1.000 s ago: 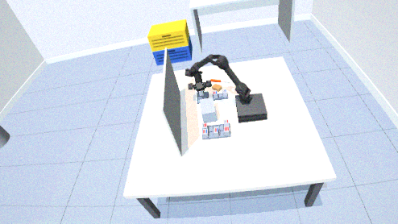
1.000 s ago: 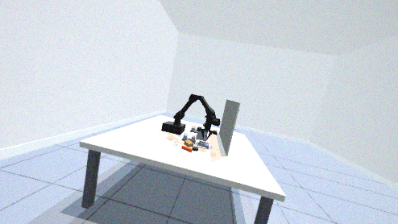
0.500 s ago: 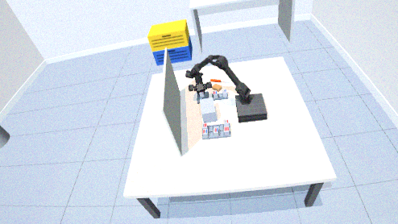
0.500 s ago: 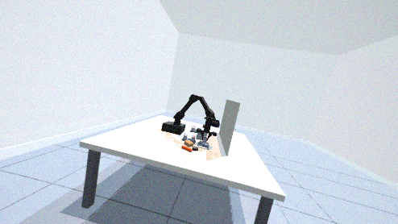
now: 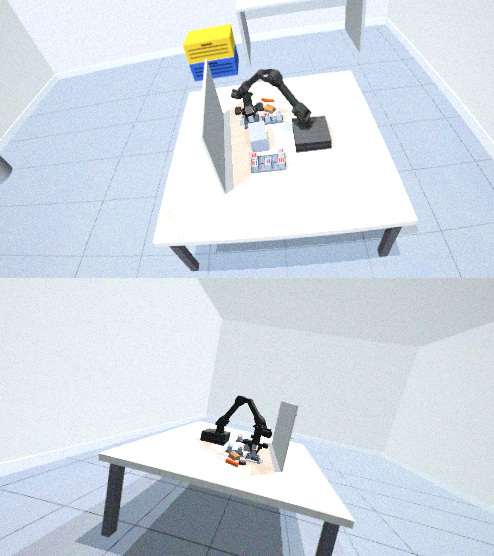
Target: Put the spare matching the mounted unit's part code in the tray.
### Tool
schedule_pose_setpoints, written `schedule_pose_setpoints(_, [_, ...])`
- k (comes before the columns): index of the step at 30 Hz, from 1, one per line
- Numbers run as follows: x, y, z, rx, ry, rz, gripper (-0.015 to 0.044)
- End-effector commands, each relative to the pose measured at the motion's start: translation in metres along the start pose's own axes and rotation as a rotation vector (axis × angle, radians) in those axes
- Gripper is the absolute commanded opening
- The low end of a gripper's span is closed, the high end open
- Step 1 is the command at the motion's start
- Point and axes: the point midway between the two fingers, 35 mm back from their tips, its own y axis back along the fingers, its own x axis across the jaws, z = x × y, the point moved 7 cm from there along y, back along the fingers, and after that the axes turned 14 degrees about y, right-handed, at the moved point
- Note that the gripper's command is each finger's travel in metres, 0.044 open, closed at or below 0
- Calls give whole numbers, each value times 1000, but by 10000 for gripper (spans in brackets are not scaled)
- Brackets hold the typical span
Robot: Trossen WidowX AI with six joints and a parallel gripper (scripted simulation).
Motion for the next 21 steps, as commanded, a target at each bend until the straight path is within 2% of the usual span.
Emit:
schedule_pose_setpoints(1, [1, -4, 1, -2, -6, 1, 0])
schedule_pose_setpoints(2, [1, -5, 1, -2, -6, 1, 0])
schedule_pose_setpoints(18, [0, -2, 0, 0, 0, 0, 420])
schedule_pose_setpoints(19, [0, -2, 0, 0, 0, 0, 440])
schedule_pose_setpoints(21, [-1, 9, -1, 0, -1, 0, 440])
